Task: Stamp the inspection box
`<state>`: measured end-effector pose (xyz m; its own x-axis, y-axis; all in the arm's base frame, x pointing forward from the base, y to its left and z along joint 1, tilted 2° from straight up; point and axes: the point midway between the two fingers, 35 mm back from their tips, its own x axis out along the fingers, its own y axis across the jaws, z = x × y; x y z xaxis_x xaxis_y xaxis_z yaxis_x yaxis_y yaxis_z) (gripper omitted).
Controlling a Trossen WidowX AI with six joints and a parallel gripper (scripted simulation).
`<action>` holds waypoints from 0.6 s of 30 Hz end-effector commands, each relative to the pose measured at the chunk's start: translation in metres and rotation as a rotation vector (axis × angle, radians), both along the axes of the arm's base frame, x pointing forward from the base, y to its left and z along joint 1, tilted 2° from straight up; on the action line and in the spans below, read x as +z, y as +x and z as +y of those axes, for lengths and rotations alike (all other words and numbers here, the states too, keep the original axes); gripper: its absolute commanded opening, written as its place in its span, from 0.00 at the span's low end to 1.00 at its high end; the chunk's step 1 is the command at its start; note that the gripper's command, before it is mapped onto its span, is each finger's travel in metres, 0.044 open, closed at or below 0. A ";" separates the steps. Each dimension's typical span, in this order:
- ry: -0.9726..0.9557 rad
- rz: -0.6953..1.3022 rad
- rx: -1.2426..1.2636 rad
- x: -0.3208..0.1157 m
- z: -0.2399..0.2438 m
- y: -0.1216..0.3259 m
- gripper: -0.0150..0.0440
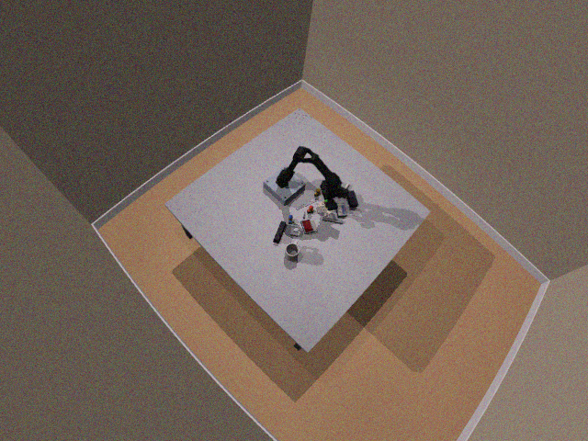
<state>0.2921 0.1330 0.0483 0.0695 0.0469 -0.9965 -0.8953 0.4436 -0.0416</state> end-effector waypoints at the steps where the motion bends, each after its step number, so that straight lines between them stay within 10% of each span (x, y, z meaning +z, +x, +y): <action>1: -0.002 0.008 -0.001 -0.005 -0.001 -0.002 0.25; 18: 0.000 0.008 -0.003 -0.017 -0.001 -0.002 0.25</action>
